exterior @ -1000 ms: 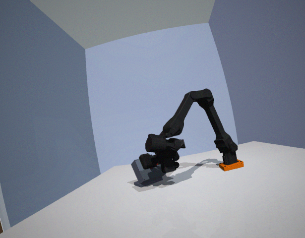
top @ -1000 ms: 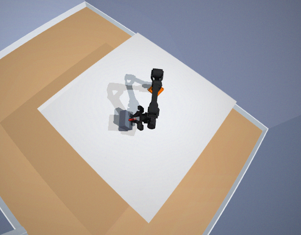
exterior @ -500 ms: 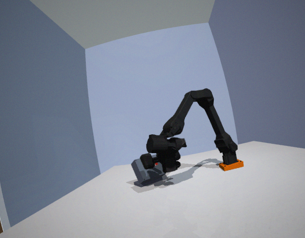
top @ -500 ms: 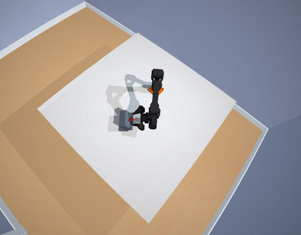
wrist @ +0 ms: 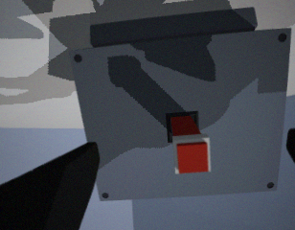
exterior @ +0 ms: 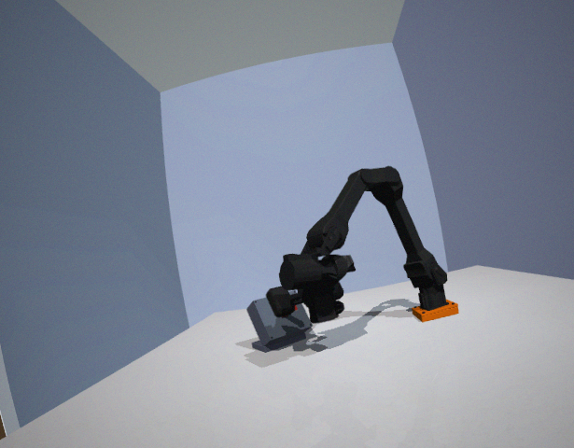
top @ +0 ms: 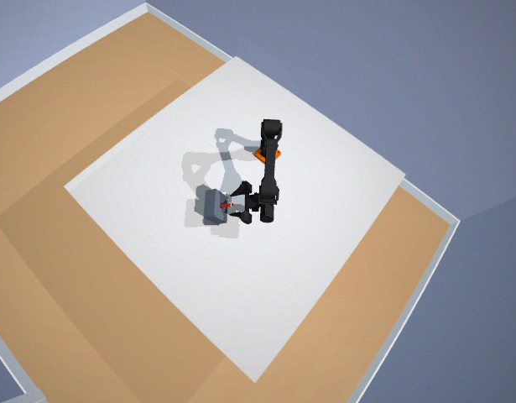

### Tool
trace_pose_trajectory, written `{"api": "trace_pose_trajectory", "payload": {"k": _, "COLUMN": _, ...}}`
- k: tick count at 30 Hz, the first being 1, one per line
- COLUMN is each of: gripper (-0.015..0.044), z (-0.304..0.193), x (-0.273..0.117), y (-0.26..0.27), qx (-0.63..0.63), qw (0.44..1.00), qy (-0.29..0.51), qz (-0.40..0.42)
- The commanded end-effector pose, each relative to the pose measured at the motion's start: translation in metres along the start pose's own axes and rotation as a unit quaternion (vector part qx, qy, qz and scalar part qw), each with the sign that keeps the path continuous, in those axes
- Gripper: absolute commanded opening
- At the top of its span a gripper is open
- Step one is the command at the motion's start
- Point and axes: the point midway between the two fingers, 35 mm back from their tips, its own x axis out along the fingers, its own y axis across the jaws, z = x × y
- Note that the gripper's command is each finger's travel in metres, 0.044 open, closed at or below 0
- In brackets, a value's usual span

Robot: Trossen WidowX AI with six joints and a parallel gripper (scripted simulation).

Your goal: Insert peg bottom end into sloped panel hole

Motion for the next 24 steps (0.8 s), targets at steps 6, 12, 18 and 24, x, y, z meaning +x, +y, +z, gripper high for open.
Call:
{"api": "trace_pose_trajectory", "payload": {"k": 6, "gripper": 0.044, "z": 0.001, "x": -0.012, "y": -0.003, "qx": 0.003, "qw": 1.0, "qy": -0.002, "qz": -0.001}}
{"api": "trace_pose_trajectory", "payload": {"k": 12, "gripper": 0.044, "z": 0.002, "x": -0.019, "y": -0.003, "qx": 0.002, "qw": 1.0, "qy": -0.003, "qz": 0.0}}
{"api": "trace_pose_trajectory", "payload": {"k": 18, "gripper": 0.044, "z": 0.003, "x": -0.027, "y": -0.003, "qx": 0.001, "qw": 1.0, "qy": -0.003, "qz": 0.0}}
{"api": "trace_pose_trajectory", "payload": {"k": 24, "gripper": 0.044, "z": 0.005, "x": -0.034, "y": -0.003, "qx": 0.0, "qw": 1.0, "qy": -0.003, "qz": 0.0}}
